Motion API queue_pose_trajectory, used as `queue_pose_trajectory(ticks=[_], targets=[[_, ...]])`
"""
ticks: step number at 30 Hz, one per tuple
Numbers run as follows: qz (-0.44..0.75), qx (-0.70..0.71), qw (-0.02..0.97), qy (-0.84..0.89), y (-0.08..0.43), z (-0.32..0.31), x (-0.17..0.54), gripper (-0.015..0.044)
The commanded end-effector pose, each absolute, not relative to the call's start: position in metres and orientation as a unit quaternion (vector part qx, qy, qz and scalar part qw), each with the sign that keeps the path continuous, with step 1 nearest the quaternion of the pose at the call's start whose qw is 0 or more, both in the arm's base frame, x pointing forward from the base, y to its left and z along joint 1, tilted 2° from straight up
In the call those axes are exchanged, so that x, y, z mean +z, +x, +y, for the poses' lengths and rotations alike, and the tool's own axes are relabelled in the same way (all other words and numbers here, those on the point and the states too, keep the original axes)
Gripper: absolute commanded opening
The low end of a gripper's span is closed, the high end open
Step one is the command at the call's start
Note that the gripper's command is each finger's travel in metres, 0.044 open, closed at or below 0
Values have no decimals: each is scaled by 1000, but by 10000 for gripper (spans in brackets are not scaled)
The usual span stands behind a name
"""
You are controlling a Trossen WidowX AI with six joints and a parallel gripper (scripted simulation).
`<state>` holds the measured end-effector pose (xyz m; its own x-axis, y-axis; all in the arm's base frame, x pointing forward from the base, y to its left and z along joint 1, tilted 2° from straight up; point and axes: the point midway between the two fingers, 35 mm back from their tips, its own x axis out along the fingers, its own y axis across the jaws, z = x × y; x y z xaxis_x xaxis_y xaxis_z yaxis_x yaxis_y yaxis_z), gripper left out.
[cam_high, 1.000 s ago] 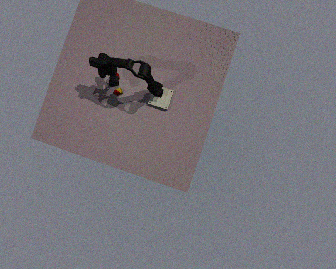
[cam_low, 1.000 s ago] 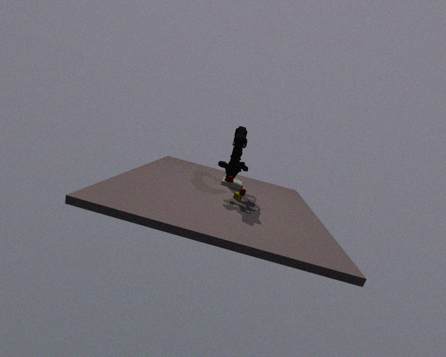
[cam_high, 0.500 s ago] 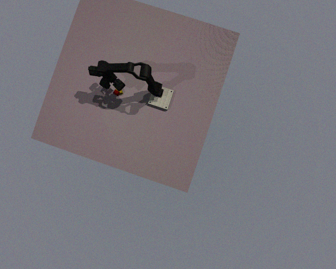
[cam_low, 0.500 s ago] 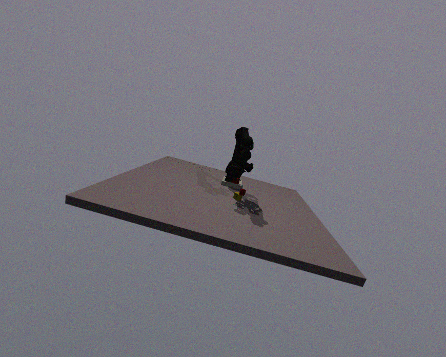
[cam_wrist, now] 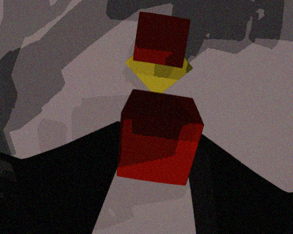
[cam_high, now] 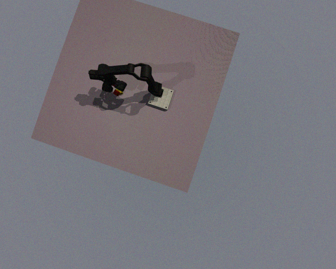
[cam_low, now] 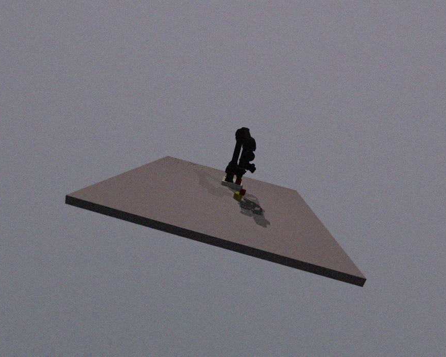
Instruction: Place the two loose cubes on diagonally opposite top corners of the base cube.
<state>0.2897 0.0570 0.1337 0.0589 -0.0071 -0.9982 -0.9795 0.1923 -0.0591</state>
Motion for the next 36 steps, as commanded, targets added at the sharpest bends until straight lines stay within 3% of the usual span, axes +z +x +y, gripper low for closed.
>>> queue_pose_trajectory(ticks=[1,36], targets=[[531,437,555,-467,288,57,122,105],[532,437,555,-467,291,56,77,105]])
